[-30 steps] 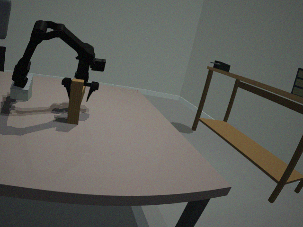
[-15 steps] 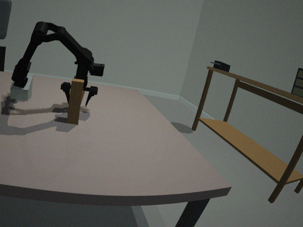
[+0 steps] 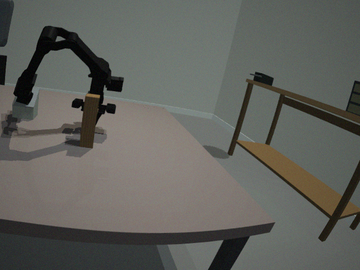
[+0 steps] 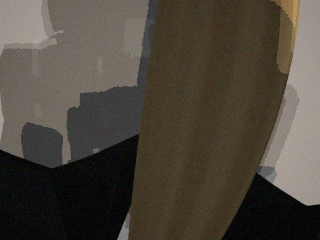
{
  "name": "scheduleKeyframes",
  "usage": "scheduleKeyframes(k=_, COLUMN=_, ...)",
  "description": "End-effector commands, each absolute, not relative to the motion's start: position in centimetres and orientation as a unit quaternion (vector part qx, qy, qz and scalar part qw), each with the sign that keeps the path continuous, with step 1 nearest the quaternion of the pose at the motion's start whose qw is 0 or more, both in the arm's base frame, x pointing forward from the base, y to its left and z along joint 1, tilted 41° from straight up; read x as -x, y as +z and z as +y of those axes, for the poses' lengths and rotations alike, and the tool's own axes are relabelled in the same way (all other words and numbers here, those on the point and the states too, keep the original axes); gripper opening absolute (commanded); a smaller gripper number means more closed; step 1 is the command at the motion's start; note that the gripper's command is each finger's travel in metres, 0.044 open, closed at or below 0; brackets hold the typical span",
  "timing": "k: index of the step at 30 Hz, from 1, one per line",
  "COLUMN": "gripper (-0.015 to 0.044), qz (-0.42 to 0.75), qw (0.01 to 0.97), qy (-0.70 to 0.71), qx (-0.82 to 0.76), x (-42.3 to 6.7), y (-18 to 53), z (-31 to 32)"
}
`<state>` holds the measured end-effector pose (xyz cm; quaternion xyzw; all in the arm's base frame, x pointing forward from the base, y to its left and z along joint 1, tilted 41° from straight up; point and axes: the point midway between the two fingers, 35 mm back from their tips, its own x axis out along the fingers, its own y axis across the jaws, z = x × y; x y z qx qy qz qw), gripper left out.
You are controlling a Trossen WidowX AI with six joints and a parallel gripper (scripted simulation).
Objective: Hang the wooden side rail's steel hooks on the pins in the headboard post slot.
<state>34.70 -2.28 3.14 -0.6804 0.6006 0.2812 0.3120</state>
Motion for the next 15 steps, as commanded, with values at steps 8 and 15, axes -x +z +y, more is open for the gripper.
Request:
scheduleKeyframes(k=8, gripper=0.0, qz=0.6, qw=0.31, qy=0.28, qx=0.682, x=-34.73, y=3.14, z=-2.34)
scheduleKeyframes(k=15, gripper=0.0, qz=0.597, qw=0.303, qy=0.287, qx=0.685, x=-34.48, y=3.15, z=-2.35)
